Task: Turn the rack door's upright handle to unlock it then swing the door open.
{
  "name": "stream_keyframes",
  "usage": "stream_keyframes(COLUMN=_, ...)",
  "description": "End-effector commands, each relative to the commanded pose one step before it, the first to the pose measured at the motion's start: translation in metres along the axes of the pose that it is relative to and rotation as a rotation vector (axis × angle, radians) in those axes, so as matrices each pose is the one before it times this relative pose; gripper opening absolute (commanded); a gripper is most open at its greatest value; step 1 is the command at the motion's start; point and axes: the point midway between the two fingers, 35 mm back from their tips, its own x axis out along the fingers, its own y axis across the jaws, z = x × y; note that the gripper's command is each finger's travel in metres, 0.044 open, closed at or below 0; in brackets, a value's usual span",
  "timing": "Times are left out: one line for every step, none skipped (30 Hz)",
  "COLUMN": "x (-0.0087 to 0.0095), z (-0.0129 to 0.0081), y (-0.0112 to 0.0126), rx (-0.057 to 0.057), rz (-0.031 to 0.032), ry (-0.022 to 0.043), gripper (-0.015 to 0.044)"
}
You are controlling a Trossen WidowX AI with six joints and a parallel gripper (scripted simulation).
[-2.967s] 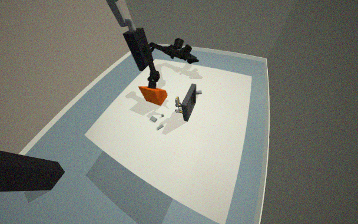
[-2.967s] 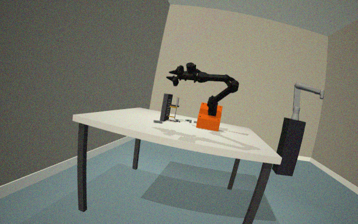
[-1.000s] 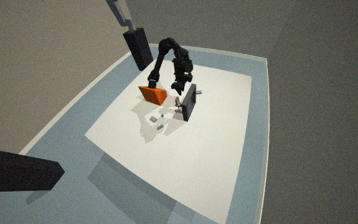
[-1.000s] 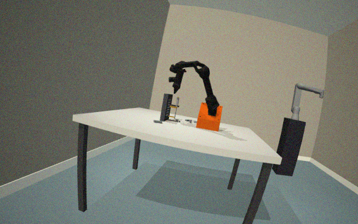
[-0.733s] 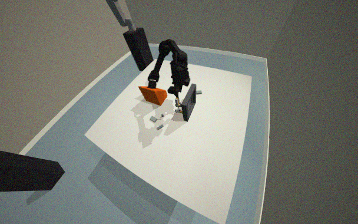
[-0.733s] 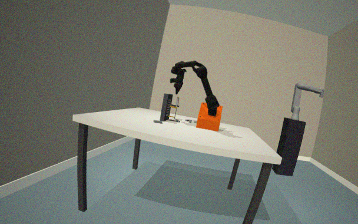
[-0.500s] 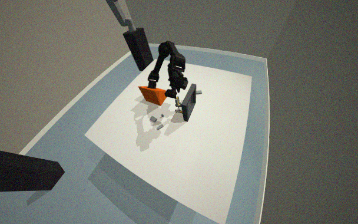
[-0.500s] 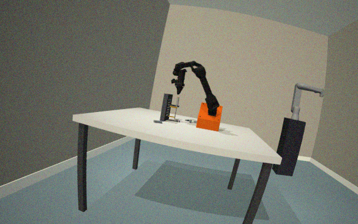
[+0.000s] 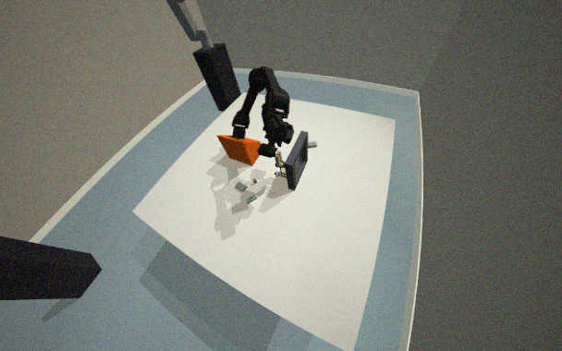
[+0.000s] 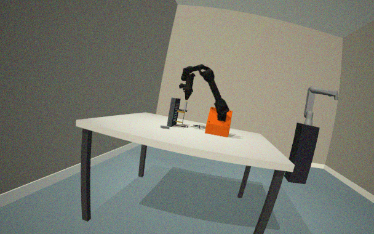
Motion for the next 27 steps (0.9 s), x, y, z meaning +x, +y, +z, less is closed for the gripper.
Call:
stream_keyframes(x=0.00849, z=0.00079, y=0.00072, rx=0.0014, rz=0.00653, ry=0.00026, gripper=0.0288)
stream_keyframes(x=0.00163, z=0.0001, y=-0.00006, rx=0.0001, rz=-0.0001, ry=-0.00003, gripper=0.0288)
stream_keyframes(x=0.00163, z=0.0001, y=-0.00005, rx=0.0001, rz=-0.0001, ry=-0.00003, gripper=0.0288)
stream_keyframes(x=0.00163, z=0.00009, y=-0.00005, rx=0.0001, rz=-0.00009, ry=-0.00003, gripper=0.0288)
stream_keyframes(x=0.00163, z=0.00008, y=-0.00004, rx=0.0001, rz=-0.00009, ry=-0.00003, gripper=0.0288)
stream_keyframes(x=0.00163, z=0.00007, y=-0.00004, rx=0.0001, rz=-0.00008, ry=-0.00003, gripper=0.0288)
stream_keyframes(x=0.00163, z=0.00006, y=-0.00003, rx=0.0001, rz=-0.00008, ry=-0.00003, gripper=0.0288)
stream_keyframes(x=0.00163, z=0.00005, y=-0.00003, rx=0.0001, rz=-0.00007, ry=-0.00003, gripper=0.0288)
stream_keyframes(x=0.00163, z=0.00004, y=-0.00002, rx=0.0001, rz=-0.00007, ry=-0.00002, gripper=0.0288)
stream_keyframes(x=0.00163, z=0.00003, y=-0.00001, rx=0.0001, rz=-0.00006, ry=-0.00002, gripper=0.0288)
stream_keyframes(x=0.00163, z=0.00003, y=-0.00001, rx=0.0001, rz=-0.00006, ry=-0.00002, gripper=0.0288)
stream_keyframes(x=0.00163, z=0.00002, y=0.0, rx=0.0001, rz=-0.00005, ry=-0.00002, gripper=0.0288)
stream_keyframes(x=0.00163, z=0.00001, y=0.0, rx=0.0001, rz=-0.00005, ry=-0.00002, gripper=0.0288)
stream_keyframes(x=0.00163, z=0.0, y=0.00001, rx=0.0001, rz=-0.00004, ry=-0.00002, gripper=0.0288)
stream_keyframes(x=0.00163, z=-0.00001, y=0.00001, rx=0.0001, rz=-0.00004, ry=-0.00002, gripper=0.0288)
stream_keyframes(x=0.00163, z=-0.00002, y=0.00002, rx=0.0001, rz=-0.00003, ry=-0.00002, gripper=0.0288)
stream_keyframes(x=0.00163, z=-0.00003, y=0.00003, rx=0.0001, rz=-0.00003, ry=-0.00002, gripper=0.0288)
stream_keyframes(x=0.00163, z=-0.00003, y=0.00003, rx=0.0001, rz=-0.00002, ry=-0.00002, gripper=0.0288)
stream_keyframes(x=0.00162, z=-0.00004, y=0.00004, rx=0.0001, rz=-0.00002, ry=-0.00002, gripper=0.0288)
stream_keyframes(x=0.00163, z=-0.00005, y=0.00004, rx=0.0001, rz=-0.00001, ry=0.0, gripper=0.0288)
stream_keyframes(x=0.00162, z=-0.00006, y=0.00005, rx=0.0001, rz=-0.00001, ry=-0.00001, gripper=0.0288)
stream_keyframes(x=0.00162, z=-0.00007, y=0.00005, rx=0.0001, rz=0.0, ry=-0.00001, gripper=0.0288)
stream_keyframes(x=0.00162, z=-0.00008, y=0.00006, rx=0.0001, rz=0.0, ry=-0.00001, gripper=0.0288)
stream_keyframes(x=0.00162, z=-0.00009, y=0.00006, rx=0.0001, rz=0.00001, ry=-0.00001, gripper=0.0288)
stream_keyframes(x=0.00162, z=-0.0001, y=0.00007, rx=0.0001, rz=0.00001, ry=-0.00002, gripper=0.0288)
stream_keyframes(x=0.00162, z=-0.00011, y=0.00007, rx=0.0001, rz=0.00002, ry=-0.00002, gripper=0.0288)
stream_keyframes(x=0.00161, z=-0.00011, y=0.00008, rx=0.0001, rz=0.00002, ry=-0.00002, gripper=0.0288)
